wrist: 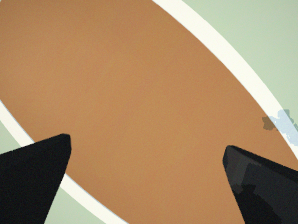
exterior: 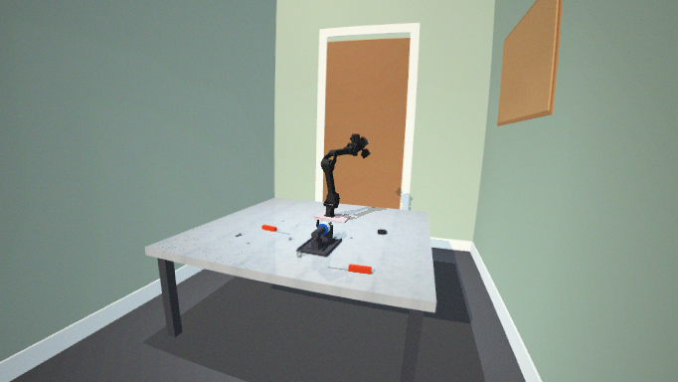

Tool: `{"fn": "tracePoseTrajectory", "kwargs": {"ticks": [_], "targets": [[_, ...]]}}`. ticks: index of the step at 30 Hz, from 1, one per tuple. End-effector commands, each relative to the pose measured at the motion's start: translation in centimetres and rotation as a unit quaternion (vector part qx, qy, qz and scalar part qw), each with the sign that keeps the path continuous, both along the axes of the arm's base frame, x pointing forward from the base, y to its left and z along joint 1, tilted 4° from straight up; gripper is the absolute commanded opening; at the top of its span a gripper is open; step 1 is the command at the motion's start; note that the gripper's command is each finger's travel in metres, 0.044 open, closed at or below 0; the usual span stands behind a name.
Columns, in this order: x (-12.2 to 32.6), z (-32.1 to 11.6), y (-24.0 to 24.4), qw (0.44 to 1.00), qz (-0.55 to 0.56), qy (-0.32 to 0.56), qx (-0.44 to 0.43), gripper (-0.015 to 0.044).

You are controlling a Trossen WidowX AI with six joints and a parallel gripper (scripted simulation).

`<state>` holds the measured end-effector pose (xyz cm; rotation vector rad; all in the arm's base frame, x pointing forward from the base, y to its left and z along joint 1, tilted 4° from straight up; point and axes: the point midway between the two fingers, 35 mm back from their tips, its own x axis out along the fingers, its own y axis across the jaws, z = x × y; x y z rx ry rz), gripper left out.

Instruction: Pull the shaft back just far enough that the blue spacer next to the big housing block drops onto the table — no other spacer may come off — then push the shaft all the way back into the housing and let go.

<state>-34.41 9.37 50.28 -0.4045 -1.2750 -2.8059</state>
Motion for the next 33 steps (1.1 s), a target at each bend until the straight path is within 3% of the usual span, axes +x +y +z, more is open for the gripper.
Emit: {"fn": "tracePoseTrajectory", "kwargs": {"ticks": [1,7,13,22,33], "targets": [[0.0,-0.1,0.3,1.000,-0.005,-0.002,0.004,0.0426],[1.8,-3.1,8.4,0.978,-0.158,-0.066,0.115,0.0440],[6.2,-6.7,16.8,0.910,-0.304,-0.173,0.223,0.0440],[16.6,-12.2,26.3,0.745,-0.438,-0.375,0.335,0.0440],[31.2,-19.1,30.9,0.522,-0.437,-0.622,0.387,0.0440]]}}
